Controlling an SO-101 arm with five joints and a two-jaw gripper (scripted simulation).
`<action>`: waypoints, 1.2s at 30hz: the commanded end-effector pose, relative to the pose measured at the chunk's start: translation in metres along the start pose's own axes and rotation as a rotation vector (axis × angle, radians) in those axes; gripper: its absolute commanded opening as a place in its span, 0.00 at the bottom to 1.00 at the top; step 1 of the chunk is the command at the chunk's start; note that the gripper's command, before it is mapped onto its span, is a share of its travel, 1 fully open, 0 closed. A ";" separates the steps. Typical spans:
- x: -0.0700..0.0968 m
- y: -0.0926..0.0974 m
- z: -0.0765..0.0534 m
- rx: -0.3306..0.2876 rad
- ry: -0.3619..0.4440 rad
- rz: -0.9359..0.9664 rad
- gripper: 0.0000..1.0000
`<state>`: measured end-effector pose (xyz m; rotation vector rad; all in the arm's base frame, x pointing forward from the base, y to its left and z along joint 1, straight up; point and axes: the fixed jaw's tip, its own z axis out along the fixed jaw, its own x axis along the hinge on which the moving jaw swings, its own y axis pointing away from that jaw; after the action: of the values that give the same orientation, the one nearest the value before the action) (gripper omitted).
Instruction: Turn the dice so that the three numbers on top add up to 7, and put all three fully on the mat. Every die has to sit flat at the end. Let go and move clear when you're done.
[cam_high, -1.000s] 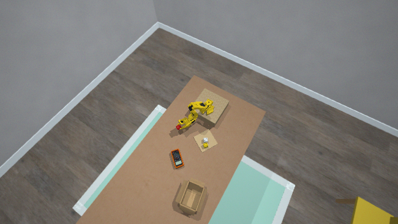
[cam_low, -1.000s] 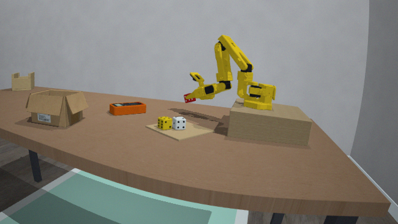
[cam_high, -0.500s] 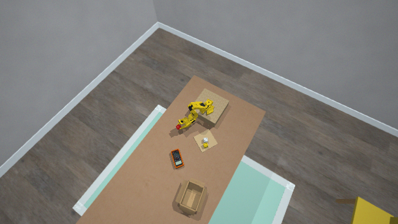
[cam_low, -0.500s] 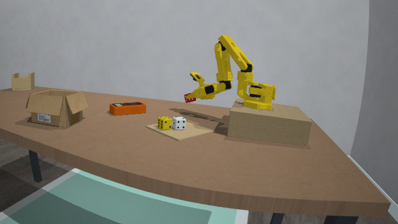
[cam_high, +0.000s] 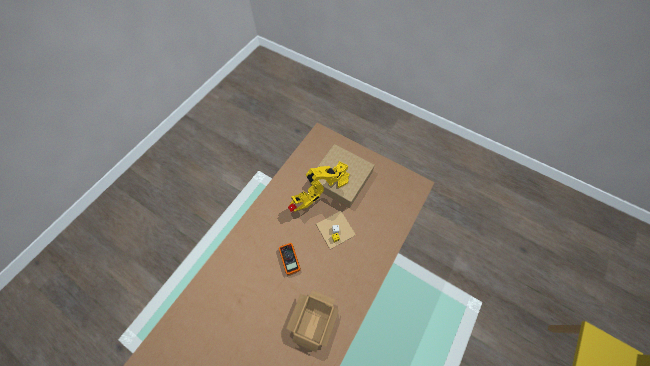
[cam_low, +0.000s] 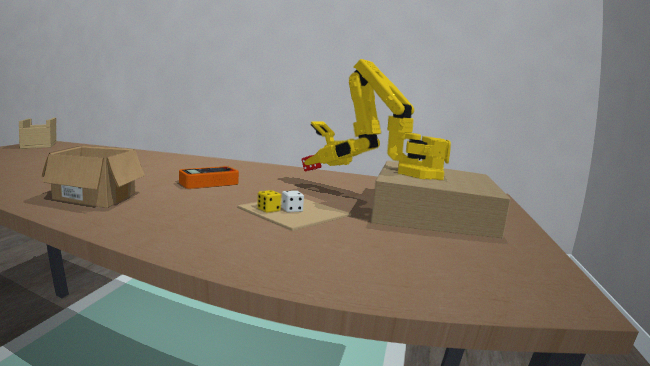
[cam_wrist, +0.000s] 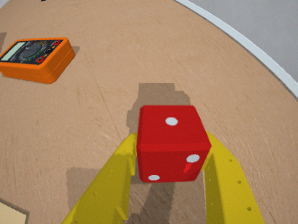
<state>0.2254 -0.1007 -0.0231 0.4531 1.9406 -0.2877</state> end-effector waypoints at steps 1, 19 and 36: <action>0.000 -0.002 0.001 0.009 -0.008 -0.003 0.00; 0.006 -0.002 0.003 0.009 -0.008 -0.003 0.00; 0.011 -0.002 0.005 0.009 -0.008 -0.003 0.00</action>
<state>0.2255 -0.1008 -0.0349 0.4527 1.9390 -0.2881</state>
